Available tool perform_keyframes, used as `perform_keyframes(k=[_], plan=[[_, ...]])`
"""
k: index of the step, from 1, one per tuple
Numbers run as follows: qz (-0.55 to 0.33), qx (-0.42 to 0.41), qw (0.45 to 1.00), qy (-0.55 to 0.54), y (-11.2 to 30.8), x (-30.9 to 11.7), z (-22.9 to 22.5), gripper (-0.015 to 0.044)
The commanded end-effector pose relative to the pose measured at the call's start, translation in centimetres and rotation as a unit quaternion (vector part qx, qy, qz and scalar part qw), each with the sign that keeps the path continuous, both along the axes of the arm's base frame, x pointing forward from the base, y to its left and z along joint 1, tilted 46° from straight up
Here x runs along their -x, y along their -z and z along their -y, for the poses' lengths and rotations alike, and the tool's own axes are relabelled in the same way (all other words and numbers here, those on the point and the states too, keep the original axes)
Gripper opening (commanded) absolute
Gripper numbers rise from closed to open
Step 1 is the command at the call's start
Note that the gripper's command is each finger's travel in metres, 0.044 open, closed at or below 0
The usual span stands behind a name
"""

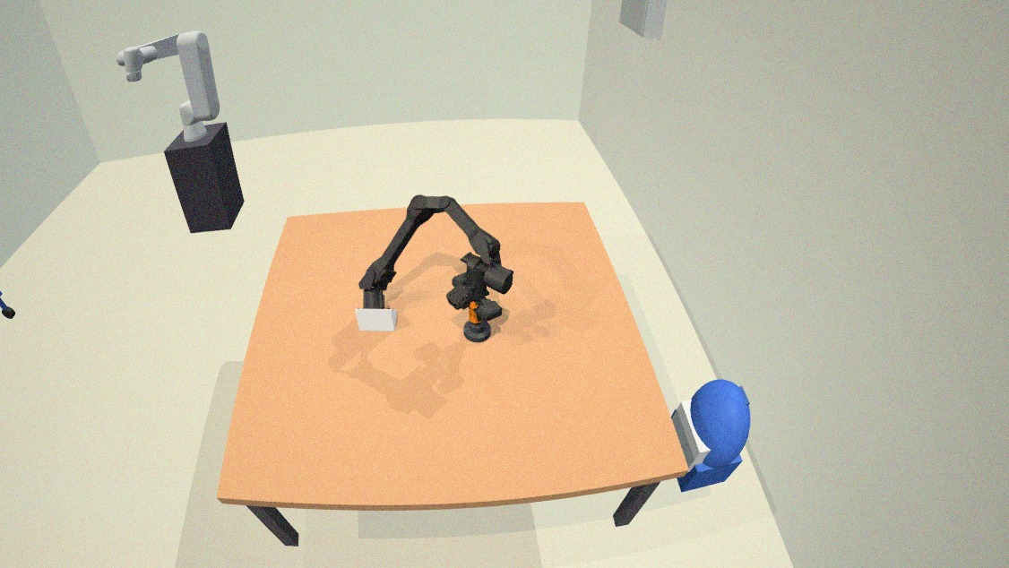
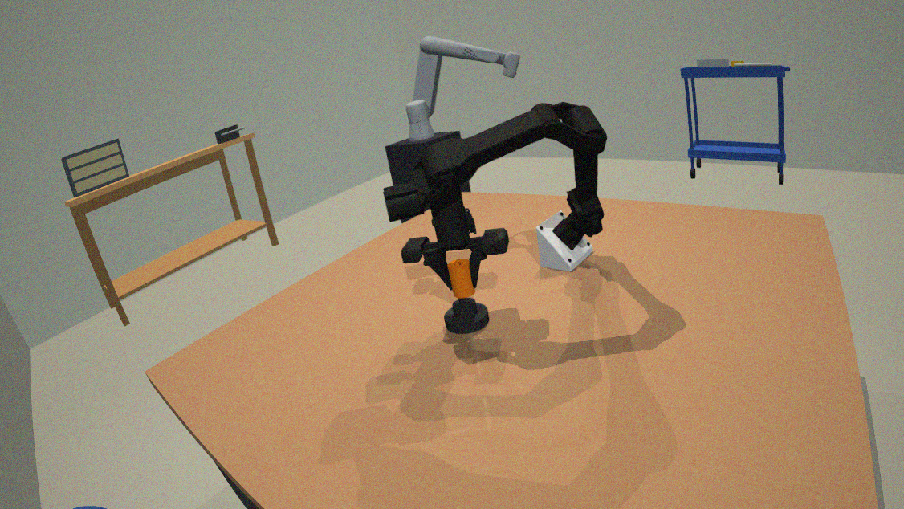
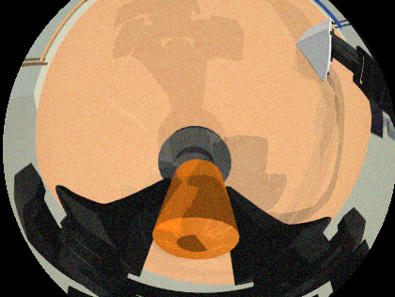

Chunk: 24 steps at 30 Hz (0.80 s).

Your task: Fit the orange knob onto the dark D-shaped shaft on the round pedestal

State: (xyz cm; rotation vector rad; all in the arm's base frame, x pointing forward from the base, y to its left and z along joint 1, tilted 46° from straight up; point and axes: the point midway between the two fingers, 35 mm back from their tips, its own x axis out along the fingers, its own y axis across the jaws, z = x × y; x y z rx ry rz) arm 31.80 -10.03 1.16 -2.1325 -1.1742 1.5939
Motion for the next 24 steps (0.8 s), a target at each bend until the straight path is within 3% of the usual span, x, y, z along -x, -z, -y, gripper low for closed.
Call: perform_keyframes(k=[1,24], plan=[[-0.007,0.003,1.0,0.009,-0.18,-0.18,0.33,0.0],[0.002,0.003,1.0,0.001,0.43,-0.62,-0.05,0.0]])
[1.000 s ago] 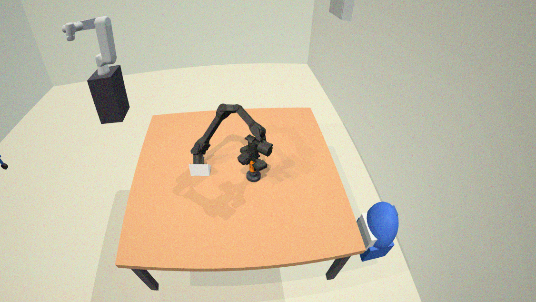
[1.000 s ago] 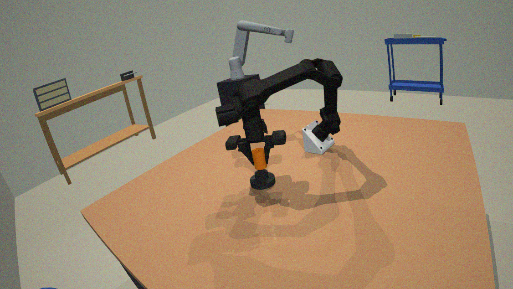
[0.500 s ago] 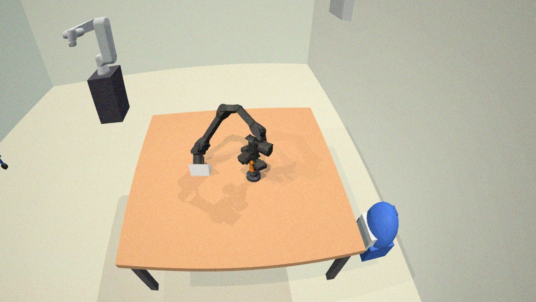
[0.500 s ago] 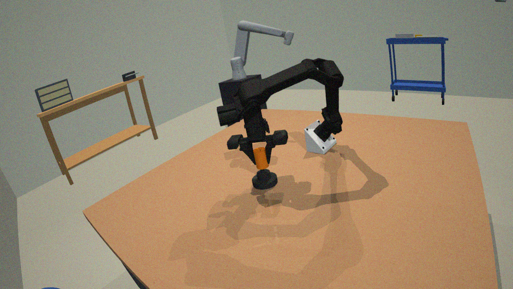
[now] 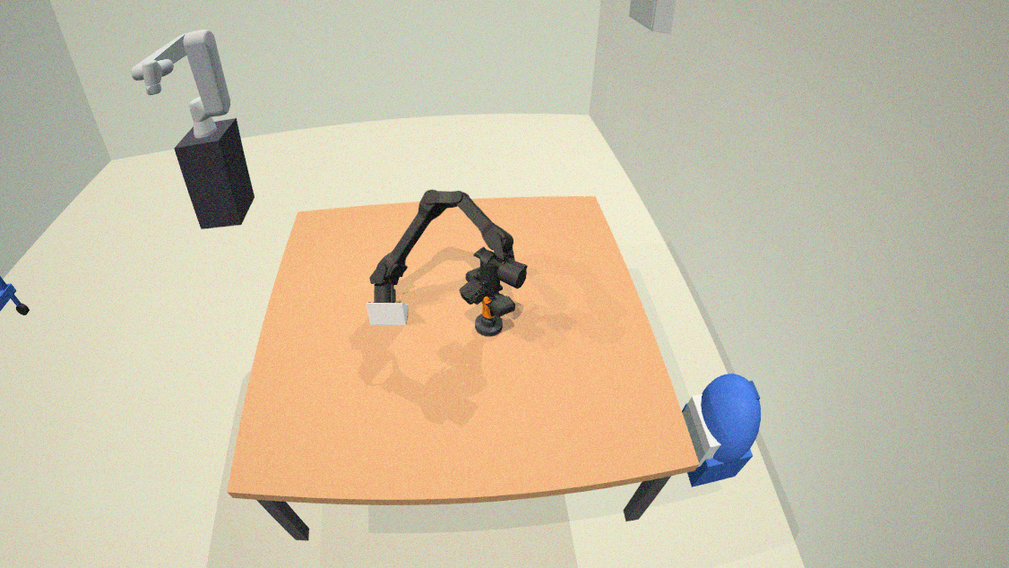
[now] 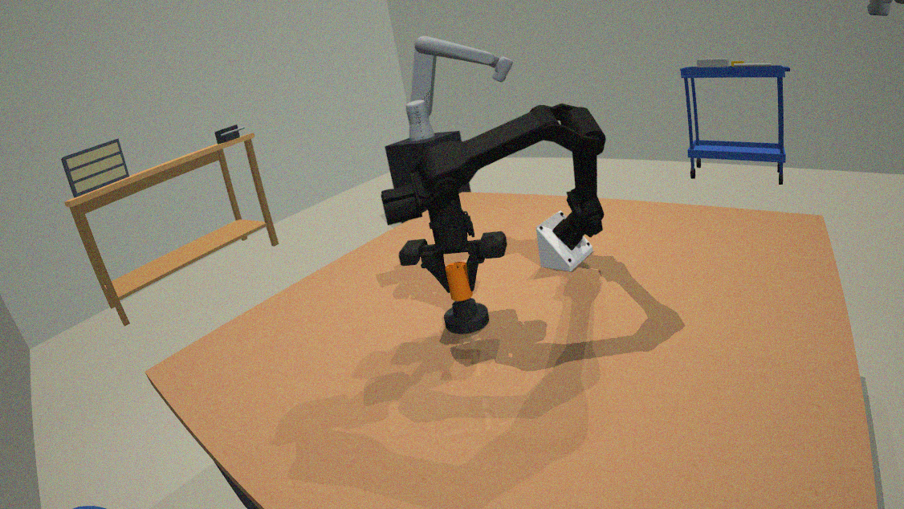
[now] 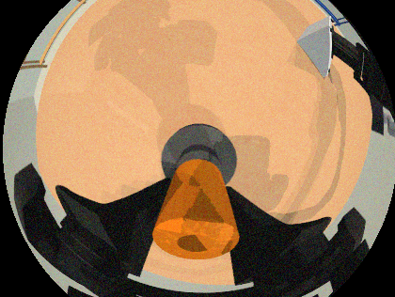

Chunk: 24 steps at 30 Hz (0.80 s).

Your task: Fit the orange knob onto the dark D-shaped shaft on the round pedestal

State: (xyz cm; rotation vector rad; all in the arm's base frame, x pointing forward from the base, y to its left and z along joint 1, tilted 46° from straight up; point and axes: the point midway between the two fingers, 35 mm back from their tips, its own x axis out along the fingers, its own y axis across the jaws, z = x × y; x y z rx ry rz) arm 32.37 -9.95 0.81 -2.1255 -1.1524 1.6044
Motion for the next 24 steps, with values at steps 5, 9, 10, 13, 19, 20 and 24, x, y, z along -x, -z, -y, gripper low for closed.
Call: perform_keyframes(k=[5,9,10,13,19,20,24], plan=[[0.008,0.001,1.0,-0.005,0.09,-0.05,0.04,0.0],[0.008,0.001,1.0,-0.005,0.11,-0.05,0.01,0.0],[0.008,0.001,1.0,-0.005,0.11,-0.05,0.01,0.0],[0.008,0.001,1.0,-0.005,0.11,-0.05,0.01,0.0],[-0.017,-0.002,1.0,0.02,0.14,-0.05,-0.01,0.0],[-0.017,-0.002,1.0,0.02,0.14,-0.05,-0.01,0.0],[-0.008,-0.001,1.0,0.011,0.14,-0.1,0.0,0.0]])
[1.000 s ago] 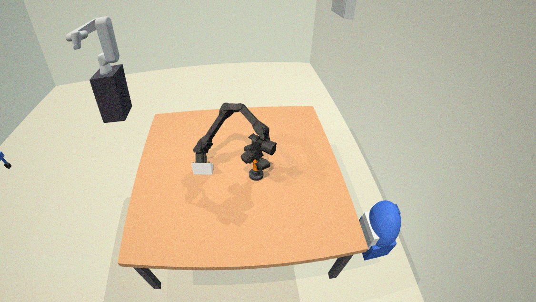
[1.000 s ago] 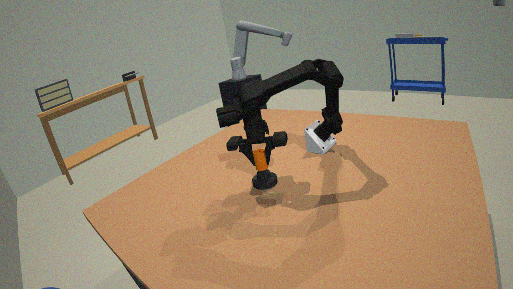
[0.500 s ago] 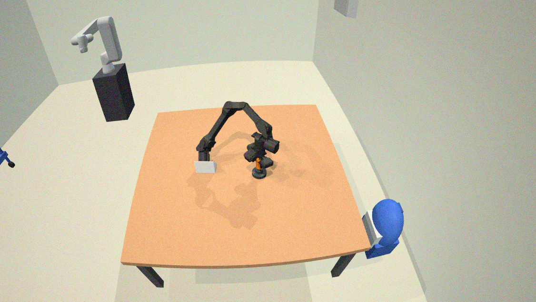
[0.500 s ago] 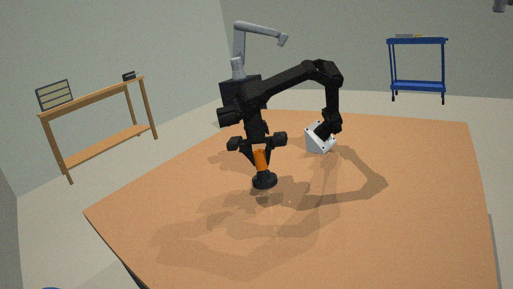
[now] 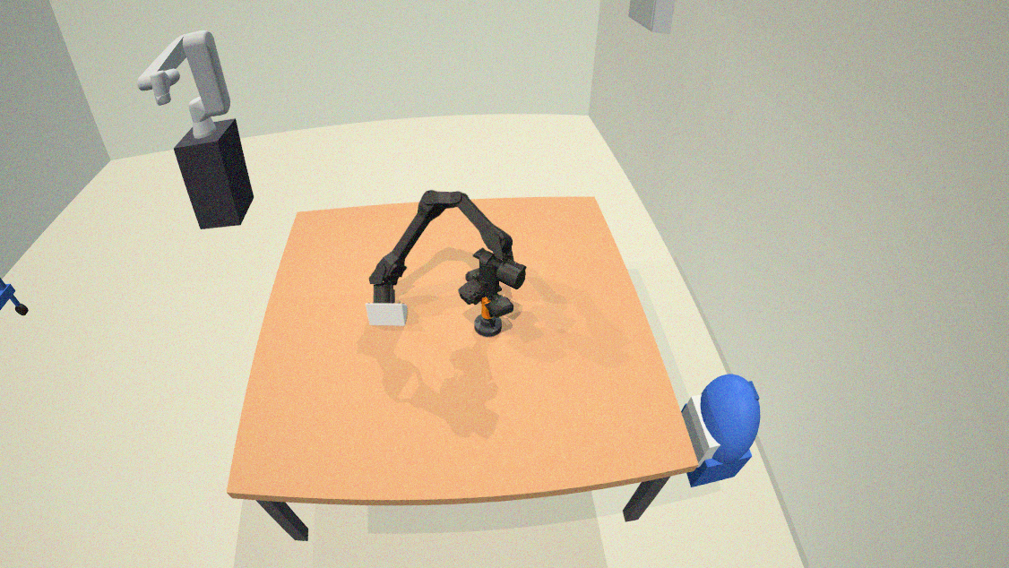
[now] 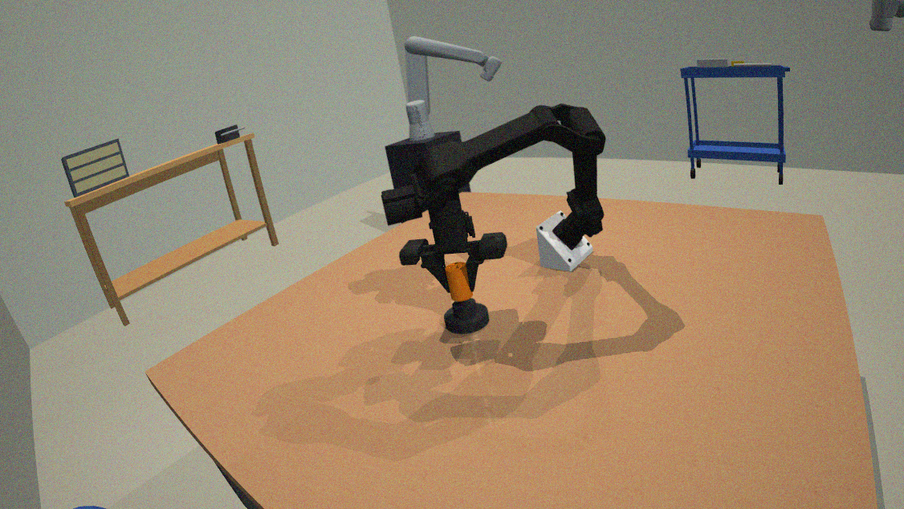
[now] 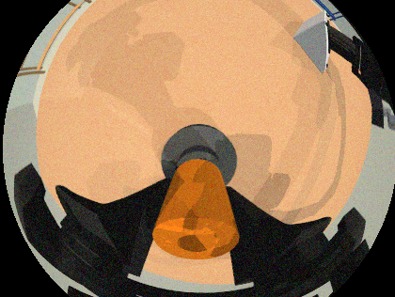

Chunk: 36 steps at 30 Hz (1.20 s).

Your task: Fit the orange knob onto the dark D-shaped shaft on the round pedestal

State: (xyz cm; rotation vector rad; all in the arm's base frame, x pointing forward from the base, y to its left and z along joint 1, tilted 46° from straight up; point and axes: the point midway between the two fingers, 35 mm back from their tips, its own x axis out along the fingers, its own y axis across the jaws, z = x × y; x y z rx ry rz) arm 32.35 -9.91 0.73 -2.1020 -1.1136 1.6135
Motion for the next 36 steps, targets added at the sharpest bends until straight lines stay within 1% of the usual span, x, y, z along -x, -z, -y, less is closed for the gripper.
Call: perform_keyframes(k=[1,21,29,36], plan=[[0.003,0.0,1.0,0.0,0.0,-0.2,0.1,0.0],[0.002,0.0,1.0,0.002,1.1,-0.1,-1.2,0.0],[0.002,0.002,1.0,-0.003,1.0,-0.1,-1.1,0.0],[0.002,0.002,1.0,-0.003,1.0,-0.1,-1.1,0.0184]])
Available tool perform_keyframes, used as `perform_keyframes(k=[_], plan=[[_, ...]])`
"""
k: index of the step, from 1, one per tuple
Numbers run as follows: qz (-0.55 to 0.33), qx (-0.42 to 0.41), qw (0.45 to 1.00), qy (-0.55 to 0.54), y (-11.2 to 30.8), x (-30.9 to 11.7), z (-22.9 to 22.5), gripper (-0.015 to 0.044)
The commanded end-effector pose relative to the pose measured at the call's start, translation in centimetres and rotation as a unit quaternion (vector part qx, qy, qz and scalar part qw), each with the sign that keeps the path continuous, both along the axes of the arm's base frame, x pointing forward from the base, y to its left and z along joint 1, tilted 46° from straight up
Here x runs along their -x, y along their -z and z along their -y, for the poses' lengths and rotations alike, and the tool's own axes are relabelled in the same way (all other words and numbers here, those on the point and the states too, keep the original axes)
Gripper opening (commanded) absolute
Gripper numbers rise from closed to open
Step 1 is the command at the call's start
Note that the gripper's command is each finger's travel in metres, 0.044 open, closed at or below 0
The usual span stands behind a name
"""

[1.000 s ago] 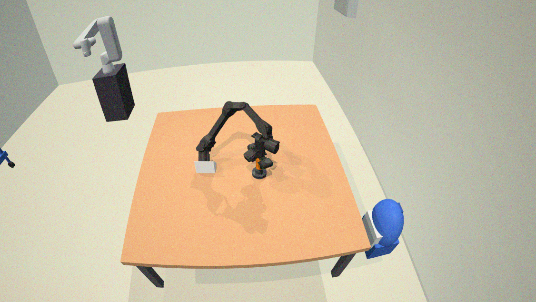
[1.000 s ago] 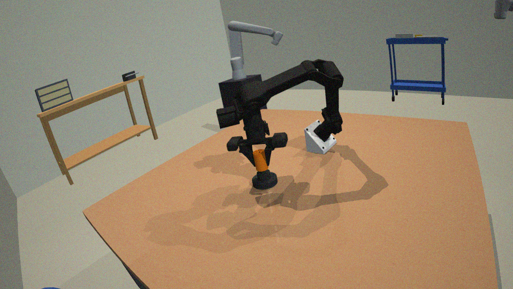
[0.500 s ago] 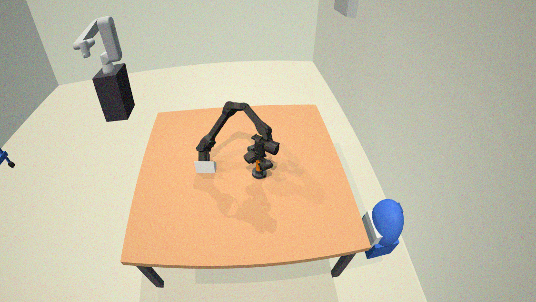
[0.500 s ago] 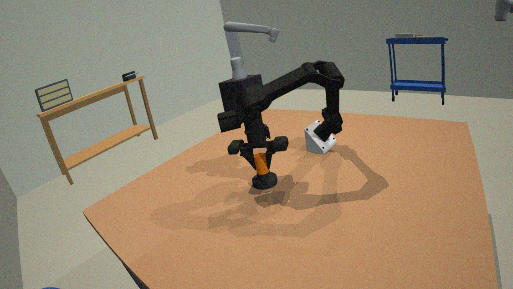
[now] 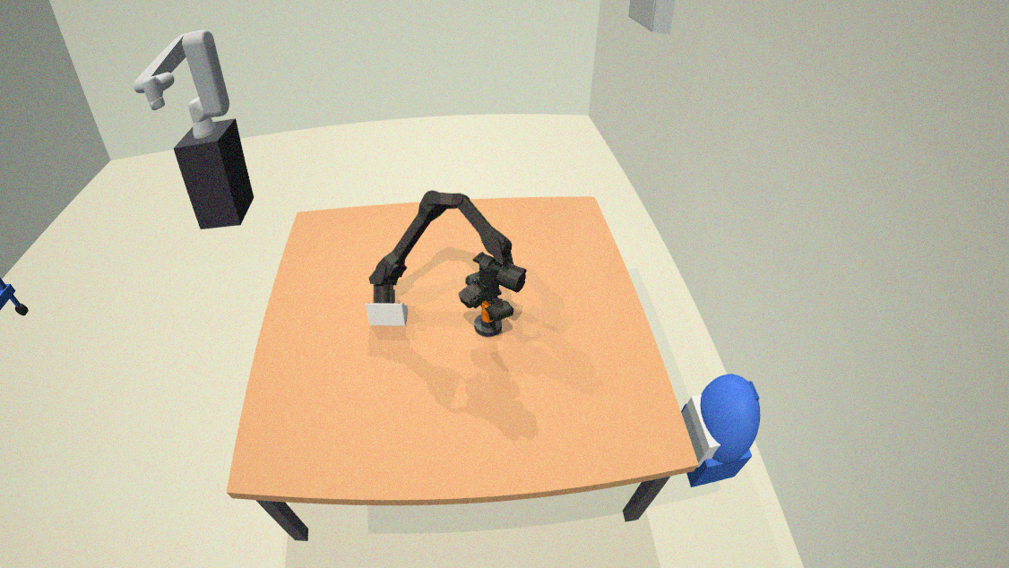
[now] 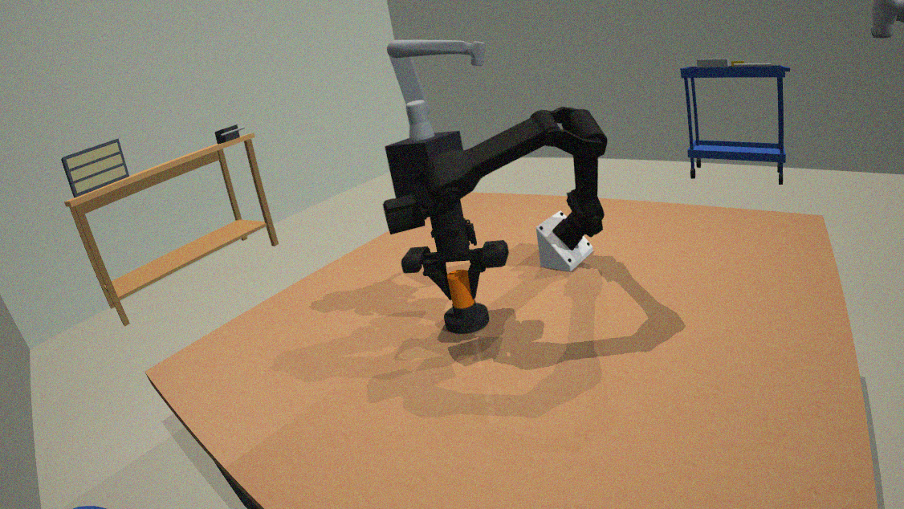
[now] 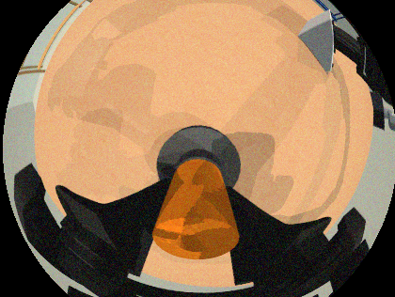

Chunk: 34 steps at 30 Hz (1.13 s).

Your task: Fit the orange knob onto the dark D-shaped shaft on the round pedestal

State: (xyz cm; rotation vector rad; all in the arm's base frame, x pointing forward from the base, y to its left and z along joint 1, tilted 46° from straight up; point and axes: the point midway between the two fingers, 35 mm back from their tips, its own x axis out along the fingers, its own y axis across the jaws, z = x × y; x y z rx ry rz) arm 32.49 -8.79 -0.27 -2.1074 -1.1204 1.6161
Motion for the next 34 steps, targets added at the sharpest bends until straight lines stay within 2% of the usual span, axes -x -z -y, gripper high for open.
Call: perform_keyframes(k=[1,10,18,26,34], plan=[[0.0,0.0,1.0,0.001,0.0,0.0,0.1,0.021],[0.0,0.0,1.0,0.001,0.0,0.0,0.1,0.044],[0.0,0.0,1.0,0.0,-0.2,0.0,0.2,0.044],[-0.001,0.002,1.0,0.001,-6.5,0.9,6.7,0.044],[-0.001,0.001,1.0,0.001,-6.7,0.6,6.9,0.044]])
